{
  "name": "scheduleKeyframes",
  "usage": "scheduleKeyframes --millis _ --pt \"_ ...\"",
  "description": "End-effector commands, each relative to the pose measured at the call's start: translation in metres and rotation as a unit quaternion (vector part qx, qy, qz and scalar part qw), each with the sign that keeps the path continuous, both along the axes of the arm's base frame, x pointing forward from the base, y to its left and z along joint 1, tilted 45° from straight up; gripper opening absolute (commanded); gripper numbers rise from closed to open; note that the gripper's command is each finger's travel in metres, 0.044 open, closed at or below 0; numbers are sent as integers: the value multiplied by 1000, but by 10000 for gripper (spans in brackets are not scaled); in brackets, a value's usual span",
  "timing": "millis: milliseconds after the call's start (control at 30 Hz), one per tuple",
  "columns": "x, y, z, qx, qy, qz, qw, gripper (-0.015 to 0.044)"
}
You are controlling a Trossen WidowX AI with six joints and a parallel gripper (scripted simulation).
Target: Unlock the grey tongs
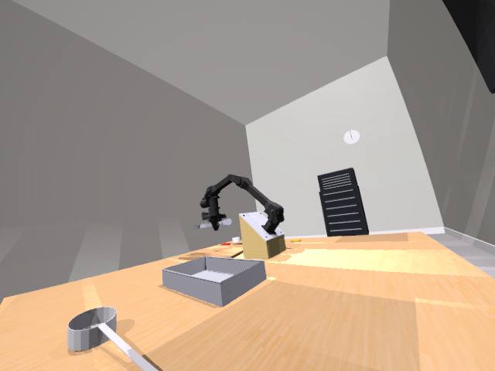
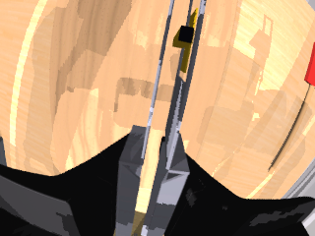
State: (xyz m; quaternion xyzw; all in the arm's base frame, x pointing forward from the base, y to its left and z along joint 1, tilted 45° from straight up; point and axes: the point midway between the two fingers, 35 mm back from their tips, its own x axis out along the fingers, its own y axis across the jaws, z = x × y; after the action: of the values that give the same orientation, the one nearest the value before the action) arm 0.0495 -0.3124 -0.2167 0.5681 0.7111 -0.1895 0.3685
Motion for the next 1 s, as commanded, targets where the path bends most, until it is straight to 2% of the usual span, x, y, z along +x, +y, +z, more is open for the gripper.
scheduleKeyframes --millis 0,967 --pt "-1 2 -5 -4 3 0 1000 -150" --pt "-5 33 -41 -13 2 0 1000 -150"
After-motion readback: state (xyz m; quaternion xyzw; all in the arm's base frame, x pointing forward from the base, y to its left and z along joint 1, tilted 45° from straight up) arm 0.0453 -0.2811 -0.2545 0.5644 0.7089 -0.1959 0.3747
